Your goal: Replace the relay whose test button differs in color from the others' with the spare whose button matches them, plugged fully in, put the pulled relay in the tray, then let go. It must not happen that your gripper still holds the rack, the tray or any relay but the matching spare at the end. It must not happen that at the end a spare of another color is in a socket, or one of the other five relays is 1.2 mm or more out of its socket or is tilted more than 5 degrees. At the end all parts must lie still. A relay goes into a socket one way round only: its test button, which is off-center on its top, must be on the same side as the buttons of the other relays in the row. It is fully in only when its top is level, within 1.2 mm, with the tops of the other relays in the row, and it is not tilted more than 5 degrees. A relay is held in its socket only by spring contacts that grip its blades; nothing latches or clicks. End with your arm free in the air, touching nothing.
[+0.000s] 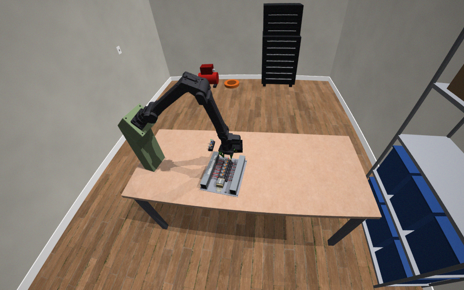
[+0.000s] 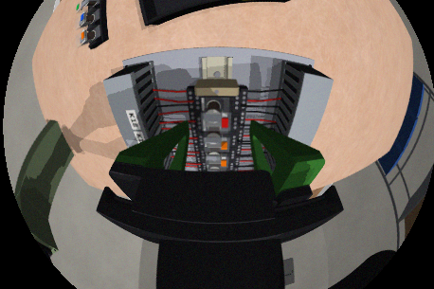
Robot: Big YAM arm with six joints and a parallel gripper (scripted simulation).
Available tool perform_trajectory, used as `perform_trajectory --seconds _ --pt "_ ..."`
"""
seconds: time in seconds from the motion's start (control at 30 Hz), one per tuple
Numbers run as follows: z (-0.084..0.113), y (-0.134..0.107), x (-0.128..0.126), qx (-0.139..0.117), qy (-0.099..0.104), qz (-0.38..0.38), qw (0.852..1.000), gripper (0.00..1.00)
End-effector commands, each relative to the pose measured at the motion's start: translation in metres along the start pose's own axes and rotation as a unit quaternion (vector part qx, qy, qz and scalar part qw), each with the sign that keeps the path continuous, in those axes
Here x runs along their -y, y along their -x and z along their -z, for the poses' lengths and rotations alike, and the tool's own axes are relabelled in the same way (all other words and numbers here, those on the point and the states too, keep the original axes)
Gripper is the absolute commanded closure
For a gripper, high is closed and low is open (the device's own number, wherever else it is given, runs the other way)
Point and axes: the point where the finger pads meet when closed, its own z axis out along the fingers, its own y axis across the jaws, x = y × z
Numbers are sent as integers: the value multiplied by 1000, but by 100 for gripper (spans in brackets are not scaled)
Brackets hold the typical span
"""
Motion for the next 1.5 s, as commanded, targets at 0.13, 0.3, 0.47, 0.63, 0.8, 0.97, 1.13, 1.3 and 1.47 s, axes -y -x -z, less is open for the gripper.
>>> perform_trajectory --seconds 0.13,0.3,0.47,0.63,0.8,0.97,1.13,1.3,1.47 --pt "15 11 18 11 -18 -2 1000 41" --pt "15 11 18 11 -17 -2 1000 41" --pt "15 11 16 11 -18 -2 1000 41" --pt "14 11 13 11 -18 -2 1000 41" --pt "13 11 11 11 -18 -2 1000 41" --pt "13 11 9 11 -16 -1 1000 41" --pt "13 11 9 10 -16 -1 1000 41" --pt "13 11 11 11 -17 -1 1000 41" --pt "14 11 12 11 -17 -2 1000 41"
